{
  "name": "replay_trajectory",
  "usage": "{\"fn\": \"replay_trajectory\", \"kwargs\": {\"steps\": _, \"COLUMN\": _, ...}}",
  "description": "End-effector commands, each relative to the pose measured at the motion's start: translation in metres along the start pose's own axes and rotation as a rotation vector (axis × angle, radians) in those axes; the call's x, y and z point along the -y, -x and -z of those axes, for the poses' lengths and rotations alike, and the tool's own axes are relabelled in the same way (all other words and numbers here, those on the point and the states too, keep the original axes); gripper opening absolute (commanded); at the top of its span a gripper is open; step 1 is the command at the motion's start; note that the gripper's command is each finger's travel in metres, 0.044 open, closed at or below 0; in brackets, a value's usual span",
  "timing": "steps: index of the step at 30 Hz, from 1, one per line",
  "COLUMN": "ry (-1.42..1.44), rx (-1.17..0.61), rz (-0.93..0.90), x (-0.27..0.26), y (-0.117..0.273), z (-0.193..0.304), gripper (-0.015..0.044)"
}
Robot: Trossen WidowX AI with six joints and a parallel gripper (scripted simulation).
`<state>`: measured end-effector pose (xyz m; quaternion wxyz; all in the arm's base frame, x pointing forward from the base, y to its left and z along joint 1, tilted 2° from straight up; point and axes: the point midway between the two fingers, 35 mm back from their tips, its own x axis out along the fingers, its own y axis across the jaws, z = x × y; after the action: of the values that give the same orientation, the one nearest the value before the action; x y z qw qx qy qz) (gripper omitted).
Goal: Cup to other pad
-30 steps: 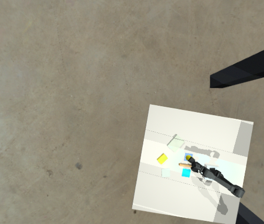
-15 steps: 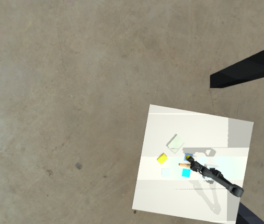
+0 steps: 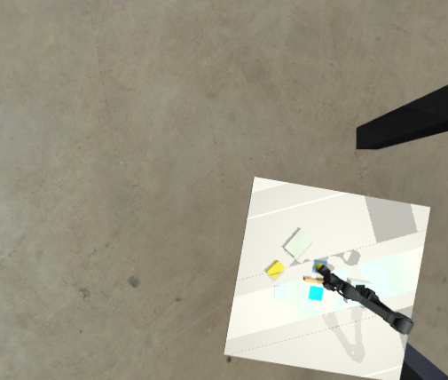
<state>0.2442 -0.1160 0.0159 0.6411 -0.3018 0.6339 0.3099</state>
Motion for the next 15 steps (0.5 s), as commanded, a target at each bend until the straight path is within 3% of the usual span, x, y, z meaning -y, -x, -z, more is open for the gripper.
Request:
{"fn": "replay_trajectory", "kwargs": {"steps": 1, "ry": 0.0, "rx": 0.0, "rz": 0.0, "x": 0.0001, "y": 0.0001, "z": 0.0, "gripper": 0.008}}
{"fn": "replay_trajectory", "kwargs": {"steps": 11, "ry": 0.0, "rx": 0.0, "rz": 0.0, "x": 0.0001, "y": 0.0001, "z": 0.0, "gripper": 0.0}}
{"fn": "replay_trajectory", "kwargs": {"steps": 15, "ry": 0.0, "rx": 0.0, "rz": 0.0, "x": 0.0007, "y": 0.0058, "z": -0.0001, "gripper": 0.0}}
